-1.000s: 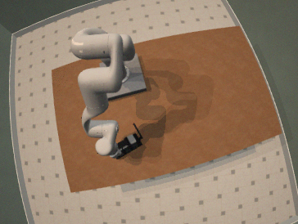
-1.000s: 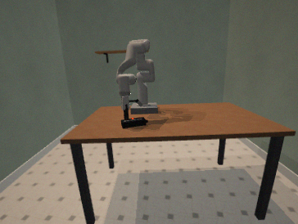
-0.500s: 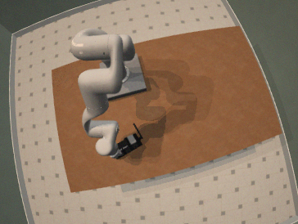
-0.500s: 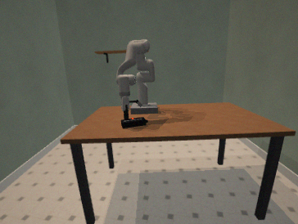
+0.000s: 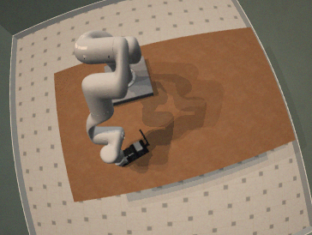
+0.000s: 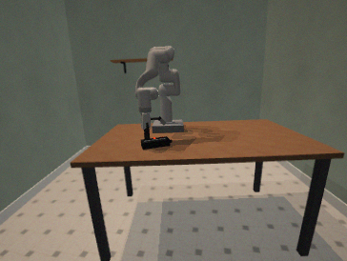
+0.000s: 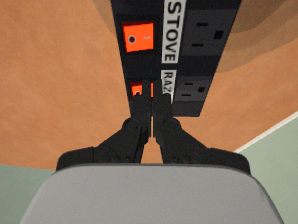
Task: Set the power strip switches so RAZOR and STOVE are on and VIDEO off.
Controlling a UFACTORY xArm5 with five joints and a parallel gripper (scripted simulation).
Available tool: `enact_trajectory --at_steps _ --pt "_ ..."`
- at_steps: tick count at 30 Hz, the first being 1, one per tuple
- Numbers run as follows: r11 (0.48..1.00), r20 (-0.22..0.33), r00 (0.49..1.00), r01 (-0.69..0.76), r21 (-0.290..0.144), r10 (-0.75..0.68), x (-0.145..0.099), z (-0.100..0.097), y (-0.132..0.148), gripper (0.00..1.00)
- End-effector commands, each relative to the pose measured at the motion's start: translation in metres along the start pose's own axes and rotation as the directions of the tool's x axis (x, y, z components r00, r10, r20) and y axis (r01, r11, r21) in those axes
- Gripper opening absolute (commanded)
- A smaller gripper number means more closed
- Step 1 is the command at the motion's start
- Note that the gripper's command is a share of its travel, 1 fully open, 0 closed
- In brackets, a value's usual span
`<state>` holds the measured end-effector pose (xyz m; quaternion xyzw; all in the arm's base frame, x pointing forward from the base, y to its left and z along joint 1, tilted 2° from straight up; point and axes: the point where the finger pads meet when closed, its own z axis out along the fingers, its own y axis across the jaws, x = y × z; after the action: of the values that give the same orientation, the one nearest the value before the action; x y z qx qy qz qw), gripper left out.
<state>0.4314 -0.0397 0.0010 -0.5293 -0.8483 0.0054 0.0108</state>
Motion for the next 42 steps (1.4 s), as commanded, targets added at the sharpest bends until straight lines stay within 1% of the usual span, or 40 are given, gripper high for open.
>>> enact_trajectory --at_steps 1,13,20,22,30,42 --pt "1.0 -0.001 1.0 0.0 0.001 0.0 0.0 0.0 0.0 0.0" --pt "1.0 -0.001 1.0 0.0 0.001 0.0 0.0 -0.001 0.0 0.0" --pt "1.0 0.0 1.0 0.0 0.001 0.0 0.0 -0.016 -0.001 0.0" --pt "1.0 0.0 1.0 0.0 0.001 0.0 0.0 -0.016 -0.001 0.0" --pt "1.0 0.0 1.0 0.0 0.001 0.0 0.0 -0.035 -0.001 0.0" --pt "1.0 0.0 1.0 0.0 0.001 0.0 0.0 -0.038 -0.001 0.0"
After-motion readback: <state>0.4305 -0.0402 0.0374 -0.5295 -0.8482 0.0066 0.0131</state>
